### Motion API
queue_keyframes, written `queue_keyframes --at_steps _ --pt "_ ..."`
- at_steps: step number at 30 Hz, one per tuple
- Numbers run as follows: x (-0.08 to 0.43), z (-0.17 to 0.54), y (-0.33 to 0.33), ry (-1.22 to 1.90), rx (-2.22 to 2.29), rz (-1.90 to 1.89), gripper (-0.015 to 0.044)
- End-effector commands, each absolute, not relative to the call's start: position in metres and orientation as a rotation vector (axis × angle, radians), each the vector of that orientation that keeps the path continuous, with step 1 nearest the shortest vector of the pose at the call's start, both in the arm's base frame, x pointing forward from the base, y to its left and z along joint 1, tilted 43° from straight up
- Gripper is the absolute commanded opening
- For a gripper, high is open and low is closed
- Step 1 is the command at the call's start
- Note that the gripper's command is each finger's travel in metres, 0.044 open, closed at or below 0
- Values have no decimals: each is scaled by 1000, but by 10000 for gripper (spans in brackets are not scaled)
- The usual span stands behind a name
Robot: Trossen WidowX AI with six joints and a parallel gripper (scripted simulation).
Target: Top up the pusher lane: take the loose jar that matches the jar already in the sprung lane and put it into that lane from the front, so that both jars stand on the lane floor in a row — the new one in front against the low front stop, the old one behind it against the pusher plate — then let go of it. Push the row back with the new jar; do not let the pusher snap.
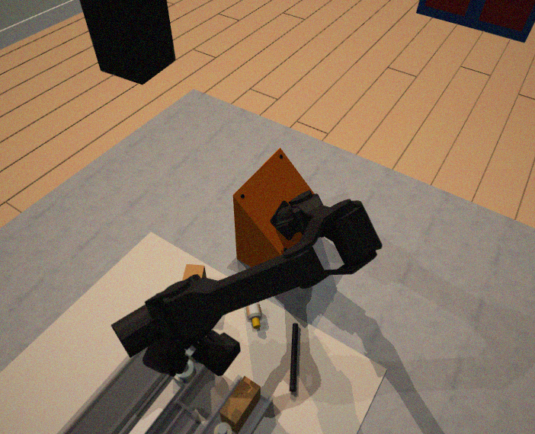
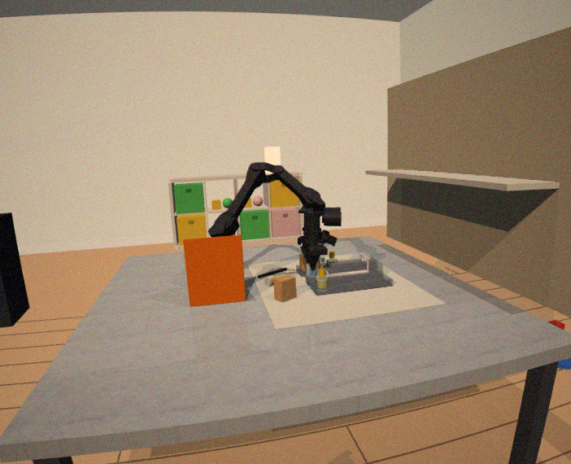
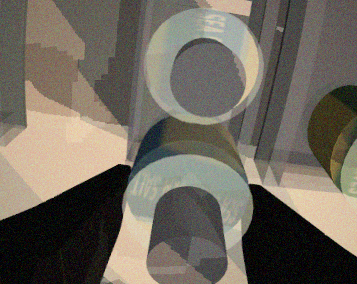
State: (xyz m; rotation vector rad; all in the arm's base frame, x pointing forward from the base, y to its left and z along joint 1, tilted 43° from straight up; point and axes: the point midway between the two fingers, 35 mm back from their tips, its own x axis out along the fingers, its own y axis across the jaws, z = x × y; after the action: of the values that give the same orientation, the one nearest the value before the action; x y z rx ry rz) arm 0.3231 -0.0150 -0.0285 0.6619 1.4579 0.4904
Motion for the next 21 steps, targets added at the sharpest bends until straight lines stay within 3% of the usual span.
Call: queue_keyframes --at_steps 1,21 --pt "334 -24 -19 1426 657 490 0" --pt "338 -24 -19 1426 657 491 0"
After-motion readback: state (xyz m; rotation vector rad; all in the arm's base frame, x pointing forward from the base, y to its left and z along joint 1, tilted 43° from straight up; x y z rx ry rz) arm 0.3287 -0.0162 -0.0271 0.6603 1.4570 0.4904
